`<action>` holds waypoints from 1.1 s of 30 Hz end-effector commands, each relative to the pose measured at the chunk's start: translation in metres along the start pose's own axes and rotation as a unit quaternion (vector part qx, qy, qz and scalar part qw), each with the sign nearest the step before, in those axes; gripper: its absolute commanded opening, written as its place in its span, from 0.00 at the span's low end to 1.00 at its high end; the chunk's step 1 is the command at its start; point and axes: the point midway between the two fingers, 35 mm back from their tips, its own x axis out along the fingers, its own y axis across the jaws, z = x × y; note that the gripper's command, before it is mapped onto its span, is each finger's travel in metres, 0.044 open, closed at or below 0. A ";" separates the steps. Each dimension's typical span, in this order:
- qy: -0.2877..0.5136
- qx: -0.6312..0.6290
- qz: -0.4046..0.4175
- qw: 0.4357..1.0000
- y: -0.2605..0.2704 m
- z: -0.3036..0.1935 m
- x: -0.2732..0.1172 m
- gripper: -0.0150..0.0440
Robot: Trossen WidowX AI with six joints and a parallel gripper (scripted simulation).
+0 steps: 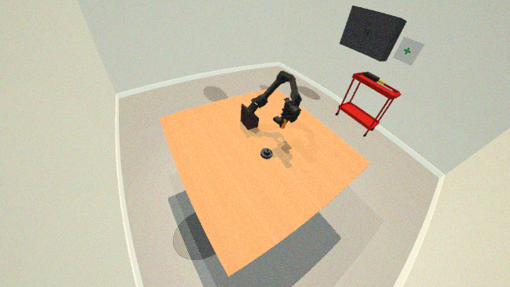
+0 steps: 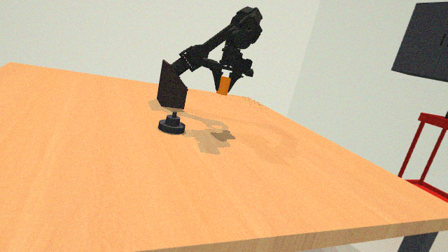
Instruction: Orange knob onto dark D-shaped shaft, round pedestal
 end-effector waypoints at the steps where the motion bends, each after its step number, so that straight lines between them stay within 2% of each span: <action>1: -0.003 -0.001 0.008 1.000 0.005 -0.003 -0.016 0.25; 33: -0.004 0.001 0.003 1.000 -0.066 0.041 -0.001 0.25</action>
